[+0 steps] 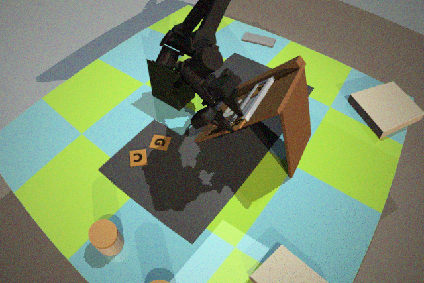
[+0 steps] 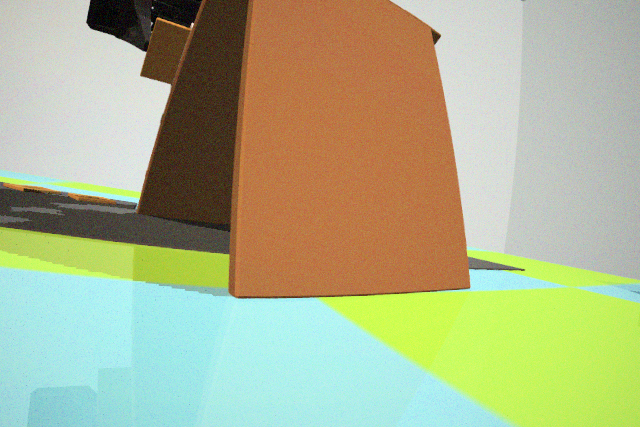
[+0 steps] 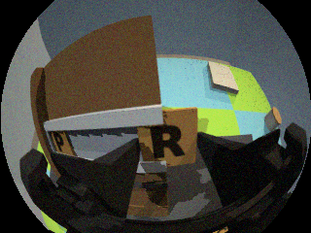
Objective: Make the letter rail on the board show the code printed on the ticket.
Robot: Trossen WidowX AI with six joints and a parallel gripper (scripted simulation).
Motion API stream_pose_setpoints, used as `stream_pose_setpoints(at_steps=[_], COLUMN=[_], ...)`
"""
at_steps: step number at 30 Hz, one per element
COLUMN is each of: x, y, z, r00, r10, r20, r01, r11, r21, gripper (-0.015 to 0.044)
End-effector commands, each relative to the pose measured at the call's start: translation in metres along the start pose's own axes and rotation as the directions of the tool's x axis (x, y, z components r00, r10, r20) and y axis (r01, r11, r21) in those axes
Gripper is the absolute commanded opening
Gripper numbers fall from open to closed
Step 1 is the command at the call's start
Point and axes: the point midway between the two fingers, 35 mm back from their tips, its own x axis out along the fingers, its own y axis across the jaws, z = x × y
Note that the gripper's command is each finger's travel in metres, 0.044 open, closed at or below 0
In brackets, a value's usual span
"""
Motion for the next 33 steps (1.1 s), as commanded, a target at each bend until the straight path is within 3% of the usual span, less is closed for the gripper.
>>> stream_pose_setpoints(at_steps=[1, 33], x=[0.0, 0.0], y=[0.003, 0.019], z=[-0.003, -0.003], r00=[1.0, 1.0], r10=[-0.004, -0.003], r20=[-0.003, -0.003], r01=[0.004, 0.003], r11=[1.0, 1.0], r21=[0.008, 0.009], gripper=[0.0, 0.0])
